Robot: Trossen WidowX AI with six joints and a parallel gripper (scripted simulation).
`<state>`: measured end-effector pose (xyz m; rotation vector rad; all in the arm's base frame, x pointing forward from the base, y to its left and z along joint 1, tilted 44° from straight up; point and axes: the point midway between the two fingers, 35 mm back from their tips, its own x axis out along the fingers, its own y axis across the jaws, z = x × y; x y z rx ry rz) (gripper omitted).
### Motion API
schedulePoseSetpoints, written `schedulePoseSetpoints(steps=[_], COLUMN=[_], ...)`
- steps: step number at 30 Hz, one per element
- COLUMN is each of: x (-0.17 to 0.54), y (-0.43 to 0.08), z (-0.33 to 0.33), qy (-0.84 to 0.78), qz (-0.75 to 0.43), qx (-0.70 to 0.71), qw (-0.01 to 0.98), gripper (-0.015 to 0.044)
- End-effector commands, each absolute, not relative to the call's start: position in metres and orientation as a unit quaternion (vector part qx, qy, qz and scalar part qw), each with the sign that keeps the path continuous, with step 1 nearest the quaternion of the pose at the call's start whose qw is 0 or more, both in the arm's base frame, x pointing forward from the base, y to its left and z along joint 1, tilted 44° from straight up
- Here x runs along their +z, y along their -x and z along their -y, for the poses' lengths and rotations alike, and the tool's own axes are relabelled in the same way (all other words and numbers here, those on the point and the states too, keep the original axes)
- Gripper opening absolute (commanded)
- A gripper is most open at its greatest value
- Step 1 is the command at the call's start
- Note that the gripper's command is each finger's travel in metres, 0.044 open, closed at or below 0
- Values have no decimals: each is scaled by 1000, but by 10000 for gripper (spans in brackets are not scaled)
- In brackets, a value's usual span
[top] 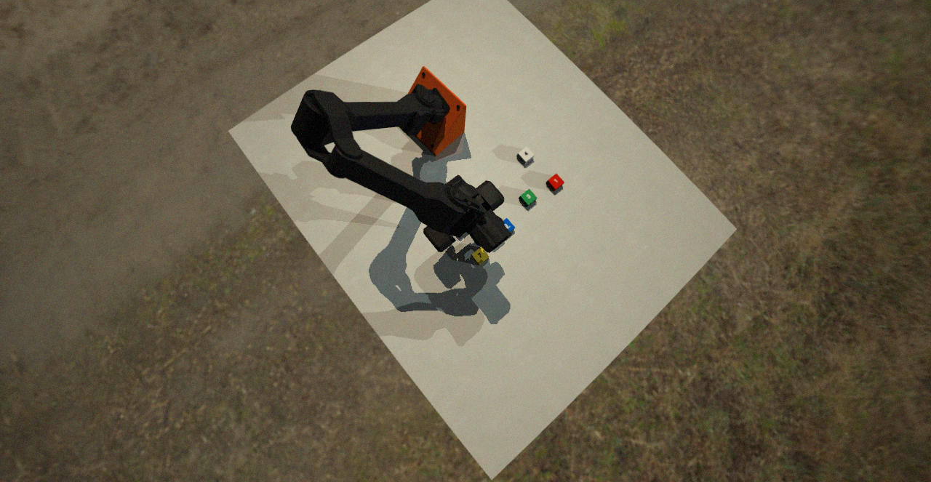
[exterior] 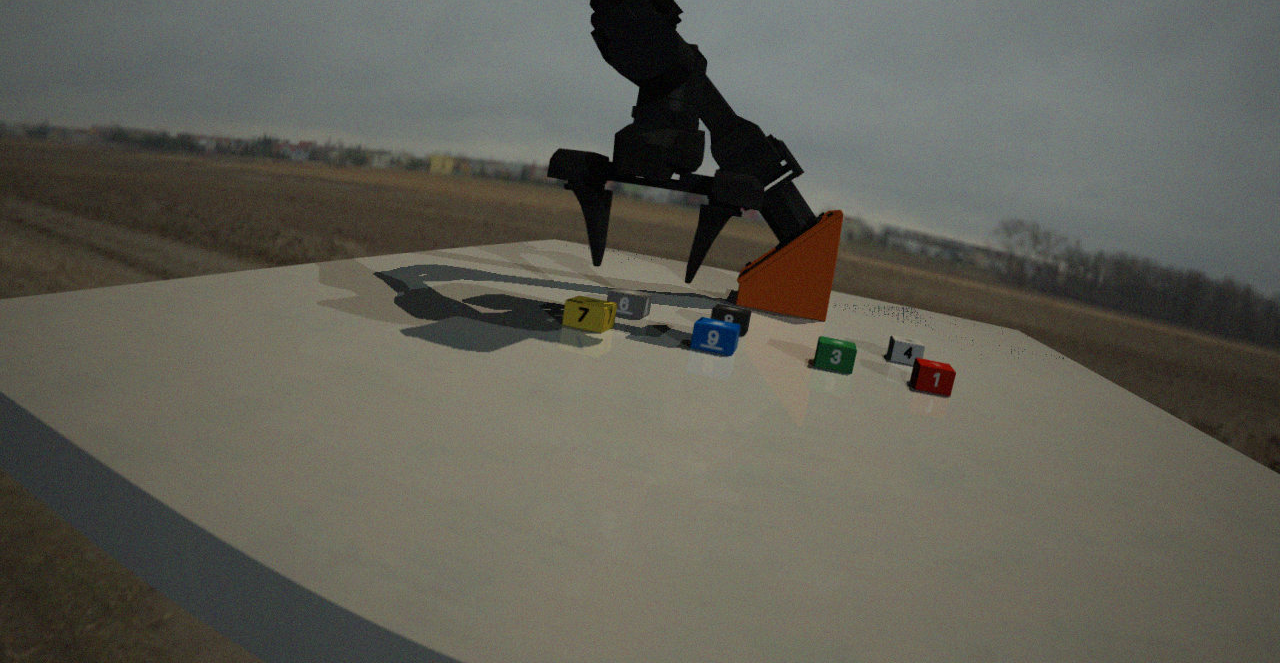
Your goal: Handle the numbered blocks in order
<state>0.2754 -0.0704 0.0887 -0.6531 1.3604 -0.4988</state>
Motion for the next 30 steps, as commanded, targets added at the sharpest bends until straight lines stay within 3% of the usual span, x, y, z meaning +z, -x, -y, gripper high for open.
schedulePoseSetpoints(steps=[1,15,25,30], x=[81,67,67,67], y=[-273,-275,-275,-275], z=[76,90,90,90], qy=[296,297,297,297], qz=[-616,-616,-616,-616], qx=[-223,-223,-223,-223], qw=[695,695,695,695], gripper=[400,400,137,120])
